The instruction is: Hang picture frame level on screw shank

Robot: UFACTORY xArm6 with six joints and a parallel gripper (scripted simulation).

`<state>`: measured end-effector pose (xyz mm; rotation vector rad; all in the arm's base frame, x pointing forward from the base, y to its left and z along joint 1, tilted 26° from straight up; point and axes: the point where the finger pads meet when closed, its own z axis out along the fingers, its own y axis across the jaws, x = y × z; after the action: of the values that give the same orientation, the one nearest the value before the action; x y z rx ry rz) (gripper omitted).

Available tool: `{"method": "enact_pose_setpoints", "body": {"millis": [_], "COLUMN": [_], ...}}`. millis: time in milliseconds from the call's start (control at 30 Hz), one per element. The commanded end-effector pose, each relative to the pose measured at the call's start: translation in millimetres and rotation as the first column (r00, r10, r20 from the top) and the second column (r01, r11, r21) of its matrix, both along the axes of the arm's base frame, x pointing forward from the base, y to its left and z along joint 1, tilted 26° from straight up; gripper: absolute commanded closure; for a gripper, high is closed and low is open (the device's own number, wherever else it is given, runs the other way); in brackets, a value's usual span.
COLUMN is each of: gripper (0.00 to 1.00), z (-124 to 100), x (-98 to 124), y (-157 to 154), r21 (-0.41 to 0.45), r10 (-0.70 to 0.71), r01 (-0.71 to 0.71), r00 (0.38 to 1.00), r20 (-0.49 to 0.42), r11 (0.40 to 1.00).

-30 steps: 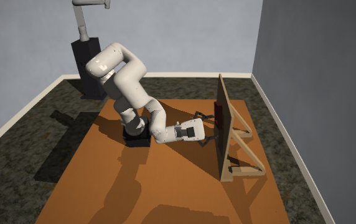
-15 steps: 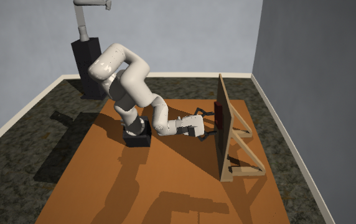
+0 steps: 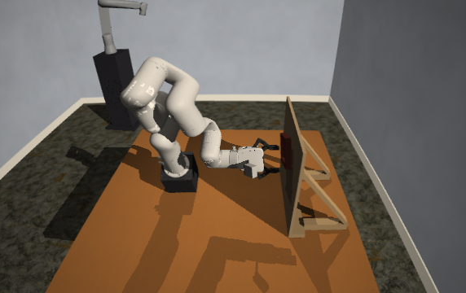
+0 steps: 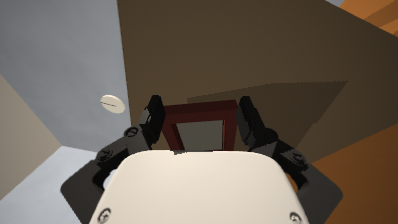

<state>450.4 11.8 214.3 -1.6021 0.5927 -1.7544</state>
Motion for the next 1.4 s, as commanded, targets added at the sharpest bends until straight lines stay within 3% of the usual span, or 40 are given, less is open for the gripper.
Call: {"method": "enact_pose_setpoints", "body": {"millis": [0, 400, 700, 1100, 1367], "gripper": [0.00, 0.00, 0.00, 0.00, 0.00], "z": [-0.6, -0.7, -11.2, -12.0, -25.9], "x": [0.4, 0.3, -4.9, -5.7, -23.6], "y": [1.5, 1.9, 32.8, 35.7, 82.3], "r21": [0.009, 0.009, 0.013, 0.010, -0.048], "r10": [-0.007, -0.006, 0.072, 0.074, 0.092], "r01": [0.007, 0.006, -0.071, -0.073, -0.094], "r00": [1.000, 1.000, 0.997, 0.997, 0.995], "r20": [0.000, 0.000, -0.028, -0.028, -0.031], "r11": [1.000, 1.000, 0.997, 0.997, 0.994]}}
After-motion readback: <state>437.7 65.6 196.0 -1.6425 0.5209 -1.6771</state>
